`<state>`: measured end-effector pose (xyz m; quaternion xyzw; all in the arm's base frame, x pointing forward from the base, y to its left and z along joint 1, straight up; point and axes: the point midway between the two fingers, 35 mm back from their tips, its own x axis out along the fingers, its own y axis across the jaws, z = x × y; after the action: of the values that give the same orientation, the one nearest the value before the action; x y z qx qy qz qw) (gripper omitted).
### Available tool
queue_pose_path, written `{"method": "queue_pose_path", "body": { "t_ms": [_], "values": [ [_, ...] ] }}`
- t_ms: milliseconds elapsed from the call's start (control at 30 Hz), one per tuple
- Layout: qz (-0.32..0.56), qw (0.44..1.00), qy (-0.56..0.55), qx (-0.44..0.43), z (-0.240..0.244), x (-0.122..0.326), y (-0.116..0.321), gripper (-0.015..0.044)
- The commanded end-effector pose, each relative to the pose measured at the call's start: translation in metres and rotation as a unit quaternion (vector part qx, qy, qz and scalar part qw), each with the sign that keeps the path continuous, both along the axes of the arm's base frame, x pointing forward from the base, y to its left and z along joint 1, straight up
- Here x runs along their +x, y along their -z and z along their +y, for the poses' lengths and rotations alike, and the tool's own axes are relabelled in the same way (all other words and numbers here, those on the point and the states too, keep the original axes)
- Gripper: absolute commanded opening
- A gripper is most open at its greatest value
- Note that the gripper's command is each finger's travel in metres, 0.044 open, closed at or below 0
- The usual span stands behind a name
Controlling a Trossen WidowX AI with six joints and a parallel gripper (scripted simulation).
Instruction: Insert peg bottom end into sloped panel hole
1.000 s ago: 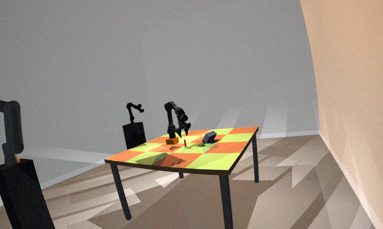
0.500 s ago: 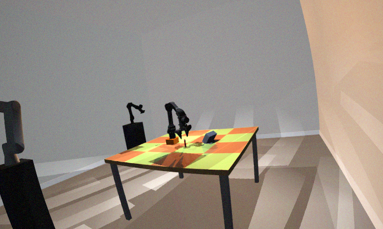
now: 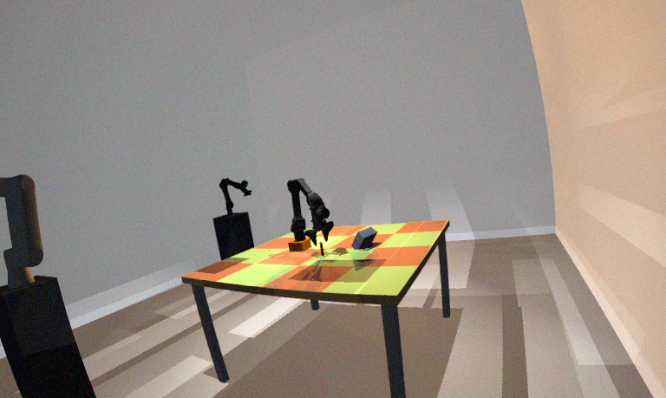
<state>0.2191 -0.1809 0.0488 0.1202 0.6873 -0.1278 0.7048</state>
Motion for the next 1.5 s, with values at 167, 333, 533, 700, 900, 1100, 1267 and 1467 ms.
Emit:
{"method": "queue_pose_path", "body": {
  "t_ms": [167,333,533,700,900,1100,1267,1467],
  "values": [
    [0.003,1.0,0.003,-0.001,-0.001,-0.001,0.016,0.044],
    [0.003,1.0,0.003,-0.001,-0.001,-0.001,0.024,0.044],
    [0.003,1.0,0.003,-0.001,0.0,-0.002,0.031,0.044],
    [0.001,1.0,0.001,0.001,0.0,-0.001,0.028,0.0335],
    [0.001,1.0,0.001,0.001,0.0,-0.001,0.028,0.0177],
    [0.001,1.0,0.001,0.001,0.0,-0.001,0.028,0.002],
    [0.001,1.0,0.001,0.001,0.0,-0.001,0.028,0.0],
    [0.001,1.0,0.001,0.001,-0.001,0.0,0.017,0.0]
  ]
}}
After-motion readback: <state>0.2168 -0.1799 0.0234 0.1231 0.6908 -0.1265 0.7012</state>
